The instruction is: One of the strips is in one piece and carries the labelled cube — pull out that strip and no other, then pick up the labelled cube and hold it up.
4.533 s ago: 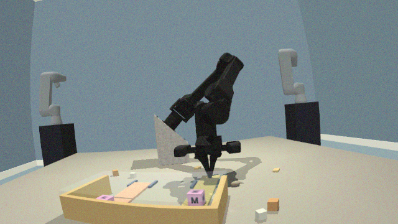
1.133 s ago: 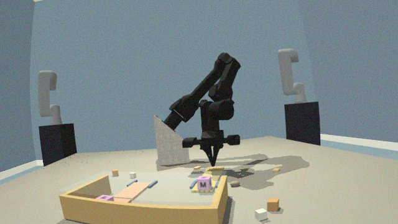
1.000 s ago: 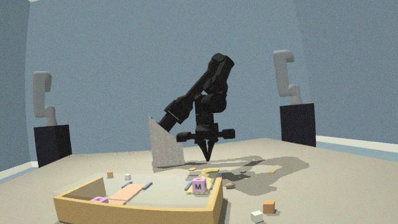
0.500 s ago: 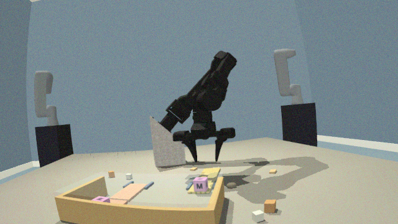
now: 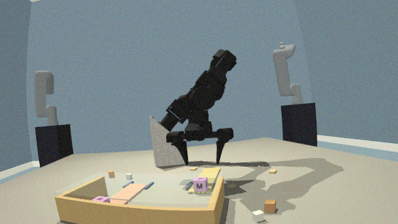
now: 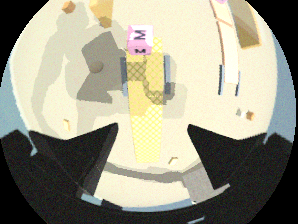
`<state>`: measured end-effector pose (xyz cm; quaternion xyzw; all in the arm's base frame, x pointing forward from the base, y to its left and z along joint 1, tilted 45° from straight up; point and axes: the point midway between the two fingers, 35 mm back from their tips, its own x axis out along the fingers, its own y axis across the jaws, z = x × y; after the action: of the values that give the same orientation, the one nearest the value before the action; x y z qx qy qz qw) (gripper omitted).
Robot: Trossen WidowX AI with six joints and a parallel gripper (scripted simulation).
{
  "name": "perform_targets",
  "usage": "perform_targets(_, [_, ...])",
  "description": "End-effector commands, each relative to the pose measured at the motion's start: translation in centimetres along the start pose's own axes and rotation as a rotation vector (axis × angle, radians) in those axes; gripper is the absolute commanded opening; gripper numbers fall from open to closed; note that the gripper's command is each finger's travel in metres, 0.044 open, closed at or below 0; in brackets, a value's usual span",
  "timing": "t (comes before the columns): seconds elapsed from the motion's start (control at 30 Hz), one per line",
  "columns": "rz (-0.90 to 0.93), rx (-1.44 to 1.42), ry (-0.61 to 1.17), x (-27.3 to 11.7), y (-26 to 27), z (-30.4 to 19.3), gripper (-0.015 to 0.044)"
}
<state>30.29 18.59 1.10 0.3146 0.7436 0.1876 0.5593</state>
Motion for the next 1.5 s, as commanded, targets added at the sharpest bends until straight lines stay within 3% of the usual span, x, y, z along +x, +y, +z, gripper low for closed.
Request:
perform_targets(0.0, [0.006, -0.008, -0.006, -0.3, 0.3, 1.5, 0.044])
perform_targets(0.93, [0.006, -0.012, -0.01, -1.9, 2.2, 10.9, 0.044])
perform_targets(1.17, [0.006, -0.012, -0.01, -1.1, 2.2, 11.0, 0.0256])
perform_targets(1.47, [0.006, -0.012, -0.01, 0.4, 2.3, 11.1, 0.025])
